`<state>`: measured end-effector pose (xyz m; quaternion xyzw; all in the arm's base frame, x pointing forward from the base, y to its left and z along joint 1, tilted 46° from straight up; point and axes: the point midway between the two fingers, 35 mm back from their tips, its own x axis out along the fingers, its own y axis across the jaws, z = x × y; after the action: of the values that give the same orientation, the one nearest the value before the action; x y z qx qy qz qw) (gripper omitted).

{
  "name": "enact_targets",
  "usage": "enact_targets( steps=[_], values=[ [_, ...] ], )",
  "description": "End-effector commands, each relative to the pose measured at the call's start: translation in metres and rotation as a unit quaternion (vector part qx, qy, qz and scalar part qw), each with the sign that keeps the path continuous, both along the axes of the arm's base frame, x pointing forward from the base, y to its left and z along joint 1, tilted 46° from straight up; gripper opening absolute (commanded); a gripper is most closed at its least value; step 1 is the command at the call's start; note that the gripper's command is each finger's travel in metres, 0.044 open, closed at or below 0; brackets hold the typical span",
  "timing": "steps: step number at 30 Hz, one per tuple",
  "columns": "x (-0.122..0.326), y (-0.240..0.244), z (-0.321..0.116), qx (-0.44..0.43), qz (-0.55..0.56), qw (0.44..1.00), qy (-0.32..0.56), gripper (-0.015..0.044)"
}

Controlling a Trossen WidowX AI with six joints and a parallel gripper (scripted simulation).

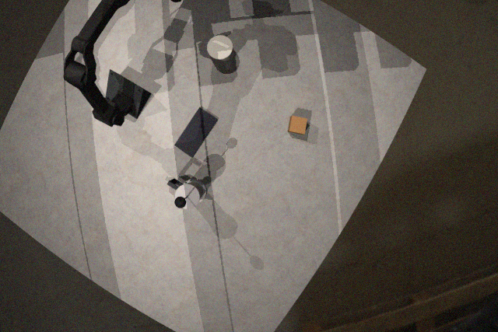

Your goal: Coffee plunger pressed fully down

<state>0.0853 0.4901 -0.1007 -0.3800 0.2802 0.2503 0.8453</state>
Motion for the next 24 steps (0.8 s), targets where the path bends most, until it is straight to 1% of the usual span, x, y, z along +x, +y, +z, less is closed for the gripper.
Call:
enact_targets(
  steps=[1,2,5,12,18,24],
  values=[
    [0.002,0.0,0.002,0.0,-0.003,1.0,-0.001,0.0426],
    [0.006,-0.001,0.006,0.001,-0.008,1.0,-0.003,0.044],
    [0.027,-0.007,0.028,0.004,-0.033,0.999,-0.012,0.044],
    [0.102,-0.042,0.111,0.009,-0.129,0.99,-0.061,0.044],
    [0.161,-0.097,0.186,0.004,-0.212,0.971,-0.111,0.044],
    [0.202,-0.164,0.254,-0.006,-0.29,0.944,-0.158,0.044]
  ],
)
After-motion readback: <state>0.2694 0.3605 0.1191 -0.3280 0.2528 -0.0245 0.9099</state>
